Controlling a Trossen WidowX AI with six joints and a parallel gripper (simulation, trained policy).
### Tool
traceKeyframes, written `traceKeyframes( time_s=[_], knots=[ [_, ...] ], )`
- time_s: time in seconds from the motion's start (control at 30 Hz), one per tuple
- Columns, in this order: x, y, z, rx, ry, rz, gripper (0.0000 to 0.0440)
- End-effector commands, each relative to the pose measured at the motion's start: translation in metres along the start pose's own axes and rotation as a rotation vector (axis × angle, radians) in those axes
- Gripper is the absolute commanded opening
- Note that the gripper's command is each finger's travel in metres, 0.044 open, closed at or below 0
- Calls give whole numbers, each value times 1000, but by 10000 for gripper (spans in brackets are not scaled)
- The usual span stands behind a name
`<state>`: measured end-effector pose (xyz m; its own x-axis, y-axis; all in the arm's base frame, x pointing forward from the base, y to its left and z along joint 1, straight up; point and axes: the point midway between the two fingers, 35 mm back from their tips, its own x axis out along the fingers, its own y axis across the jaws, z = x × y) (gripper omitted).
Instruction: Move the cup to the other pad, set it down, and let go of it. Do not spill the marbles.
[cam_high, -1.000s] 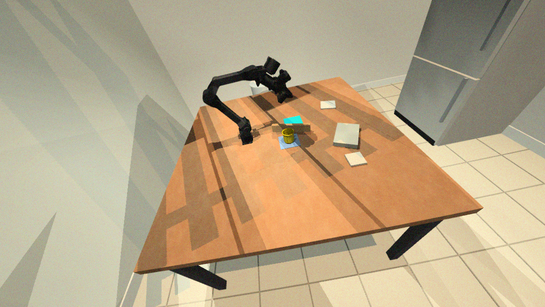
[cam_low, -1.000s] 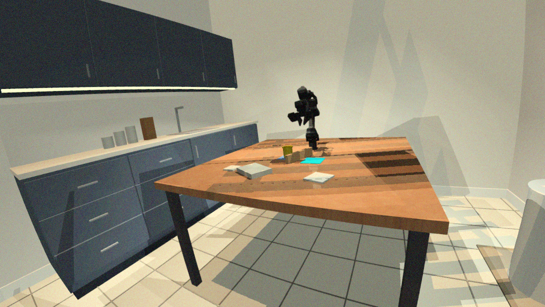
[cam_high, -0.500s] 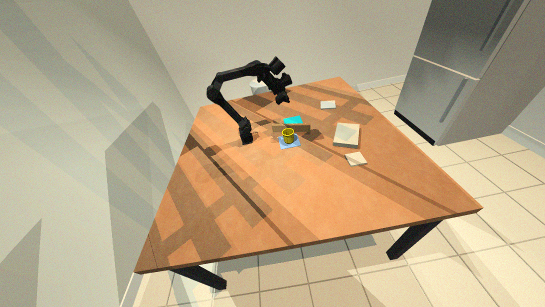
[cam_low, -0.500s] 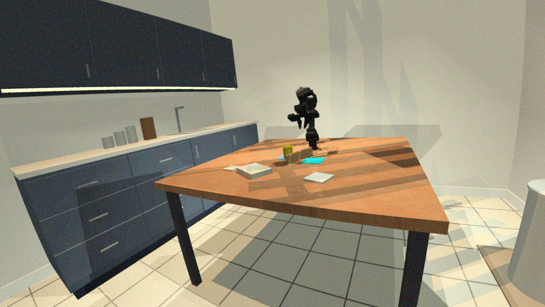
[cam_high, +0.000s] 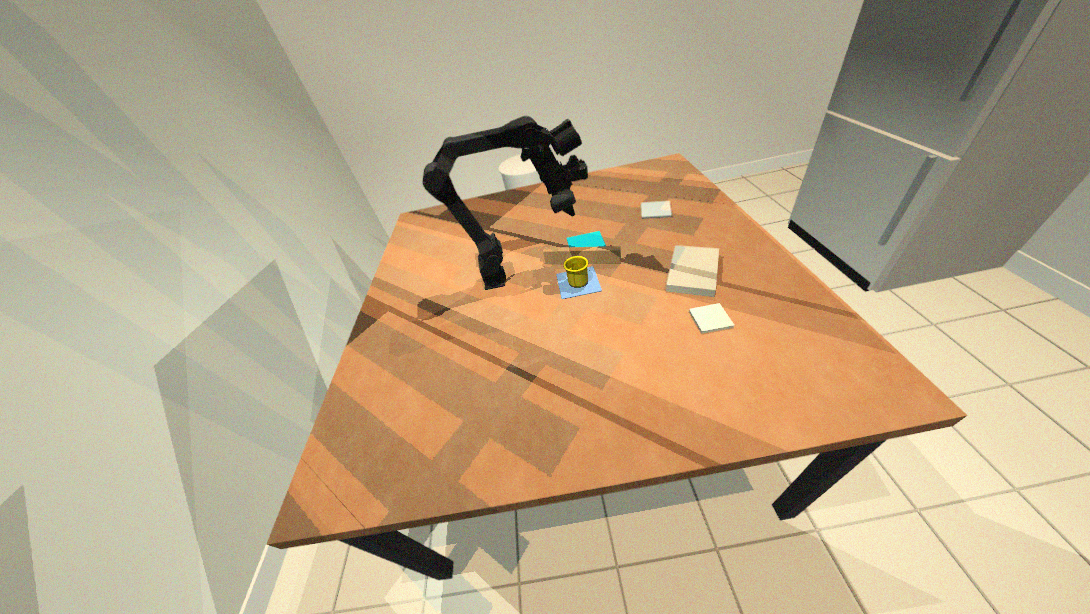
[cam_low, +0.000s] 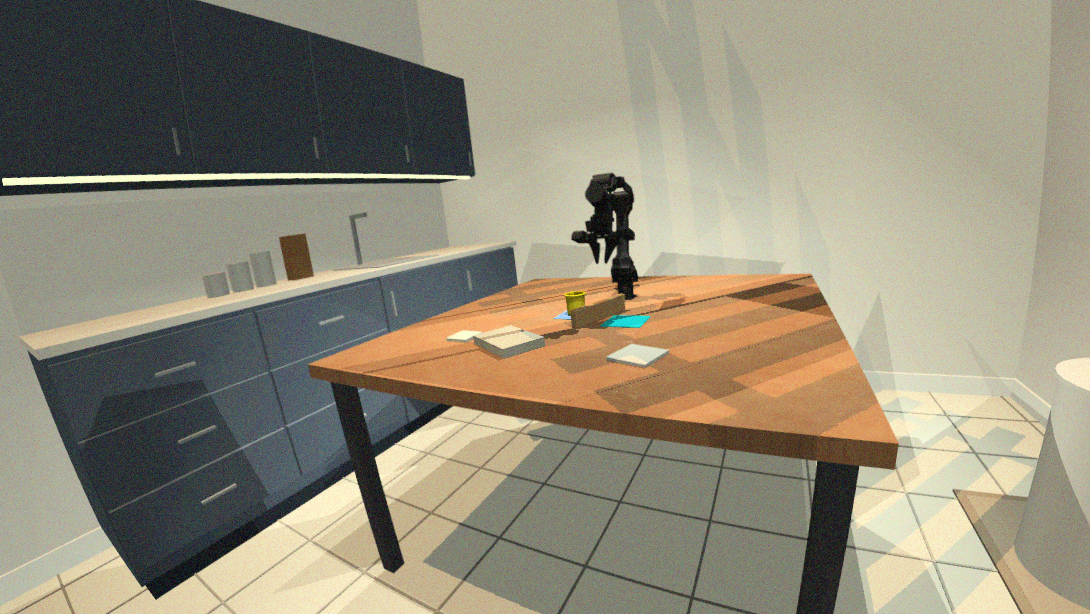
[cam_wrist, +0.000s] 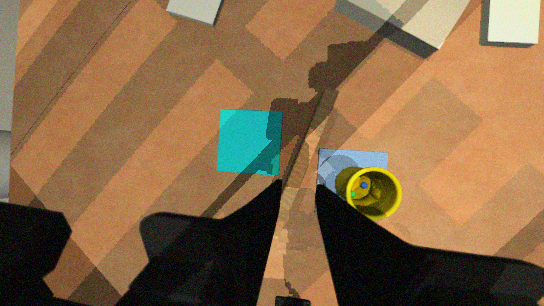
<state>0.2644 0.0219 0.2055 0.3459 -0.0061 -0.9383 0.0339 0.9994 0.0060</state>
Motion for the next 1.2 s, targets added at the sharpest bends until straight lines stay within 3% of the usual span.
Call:
traceKeyframes(
  time_s=[0.0,0.63,1.17],
  knots=[
    [3,-5,-2,-15,37,-16,123],
    [33,-37,-21,-91,265,-68,134],
    [69,-63,-38,-145,358,-78,162]
  ],
)
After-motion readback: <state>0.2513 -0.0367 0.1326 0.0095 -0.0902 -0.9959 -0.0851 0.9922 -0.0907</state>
